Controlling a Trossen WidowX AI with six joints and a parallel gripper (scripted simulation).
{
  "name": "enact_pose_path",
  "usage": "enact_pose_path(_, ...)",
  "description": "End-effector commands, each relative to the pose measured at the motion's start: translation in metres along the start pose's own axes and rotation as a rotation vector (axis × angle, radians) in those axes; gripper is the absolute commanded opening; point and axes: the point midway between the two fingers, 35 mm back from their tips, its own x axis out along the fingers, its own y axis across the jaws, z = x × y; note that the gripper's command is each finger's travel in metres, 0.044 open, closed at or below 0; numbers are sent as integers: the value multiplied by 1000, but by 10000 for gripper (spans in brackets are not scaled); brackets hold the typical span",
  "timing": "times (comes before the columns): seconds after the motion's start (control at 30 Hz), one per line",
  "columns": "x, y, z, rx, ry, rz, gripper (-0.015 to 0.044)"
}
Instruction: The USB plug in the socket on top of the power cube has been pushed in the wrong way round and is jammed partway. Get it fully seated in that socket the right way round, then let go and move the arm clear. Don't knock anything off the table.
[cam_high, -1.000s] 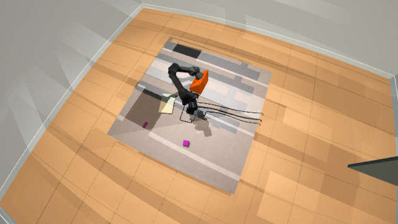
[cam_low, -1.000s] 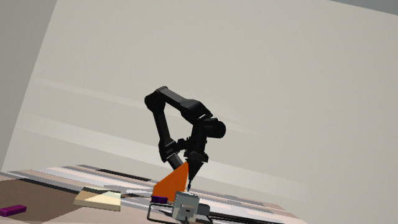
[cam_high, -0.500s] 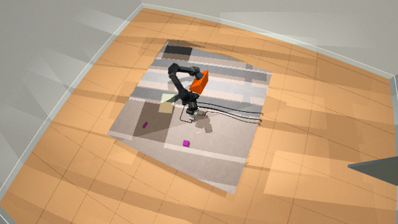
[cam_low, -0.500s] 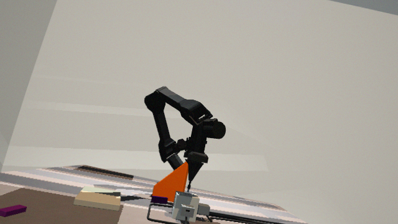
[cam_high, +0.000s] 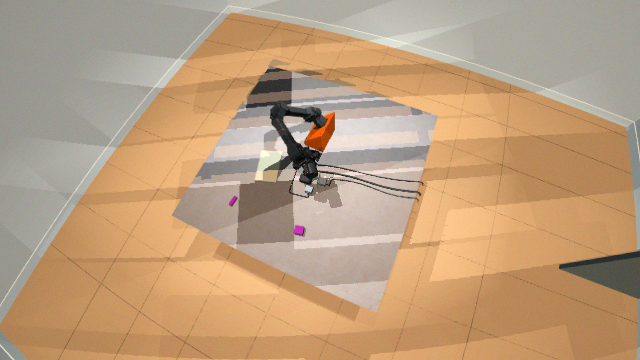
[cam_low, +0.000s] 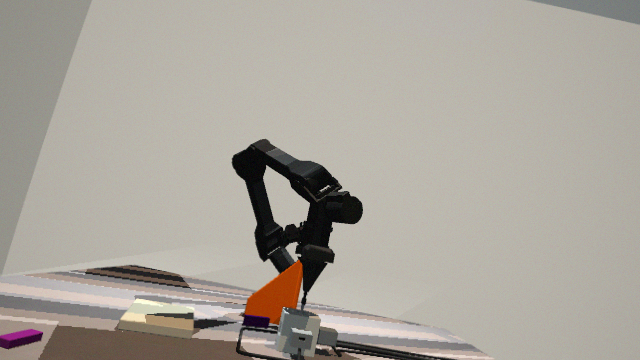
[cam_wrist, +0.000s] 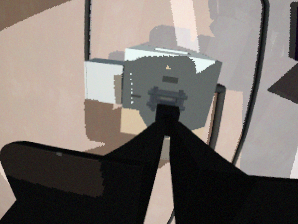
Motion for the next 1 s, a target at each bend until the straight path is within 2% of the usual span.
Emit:
enact_pose_path(0.0,1,0,0,1,-4,2,0)
enact_pose_path(0.97,5,0,0,1,-4,2,0)
